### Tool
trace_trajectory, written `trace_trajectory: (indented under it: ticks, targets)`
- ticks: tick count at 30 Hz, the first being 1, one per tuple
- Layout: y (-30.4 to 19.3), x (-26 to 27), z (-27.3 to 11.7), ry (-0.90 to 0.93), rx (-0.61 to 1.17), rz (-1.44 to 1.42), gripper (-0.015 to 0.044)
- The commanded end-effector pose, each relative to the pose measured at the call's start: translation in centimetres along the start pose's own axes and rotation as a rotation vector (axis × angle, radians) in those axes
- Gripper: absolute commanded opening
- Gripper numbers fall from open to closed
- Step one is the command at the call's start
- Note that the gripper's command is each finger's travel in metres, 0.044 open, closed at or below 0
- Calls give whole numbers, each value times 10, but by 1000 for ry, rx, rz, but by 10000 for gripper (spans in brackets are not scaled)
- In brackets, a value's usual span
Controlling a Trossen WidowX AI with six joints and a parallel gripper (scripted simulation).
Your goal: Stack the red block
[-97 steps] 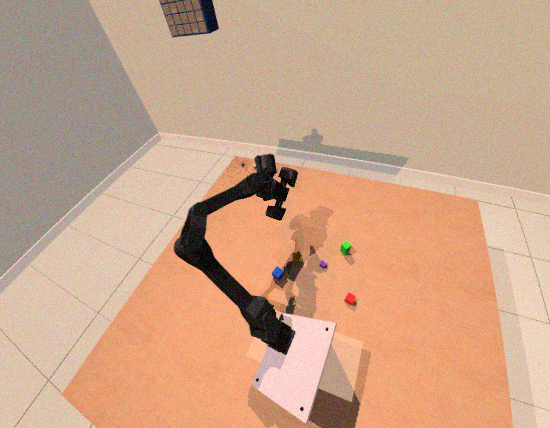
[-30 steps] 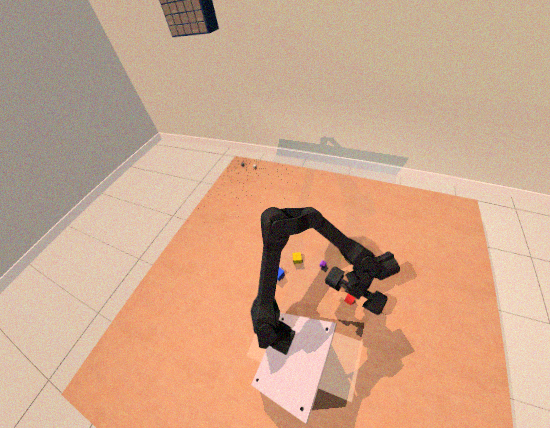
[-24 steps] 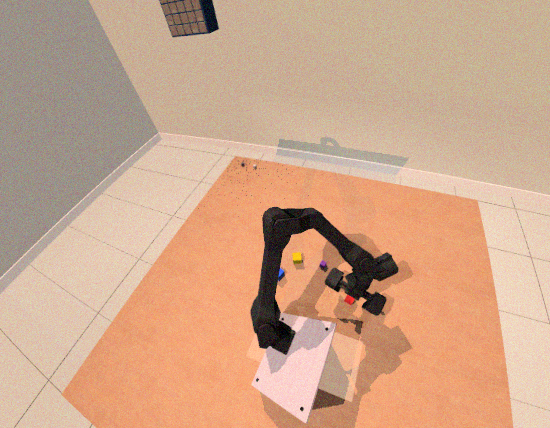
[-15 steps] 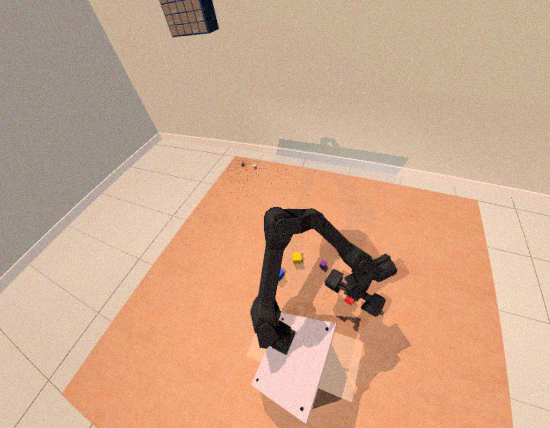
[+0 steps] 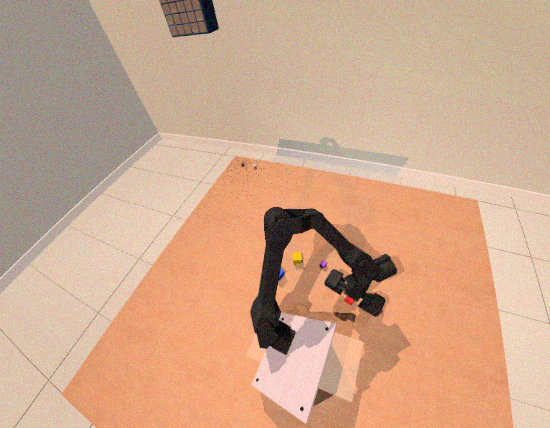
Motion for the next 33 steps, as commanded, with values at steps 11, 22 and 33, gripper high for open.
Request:
trace_trajectory:
  ticks: [11,22,33]
  targets:
    - [0,0,0,3,-1,6,65]
    - [0,0,-36,1,-2,6,0]
    - [0,-1,-85,-1,-2,7,0]
Point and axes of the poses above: the point midway between the two fingers, 35 mm back from their tips, its own z axis out along the fingers, its own x axis across the jaws, y = z × x, the point moved 4 cm from there along -z, back along the fingers, and after that the axes turned 15 degrees about z, right-handed, at the moved point
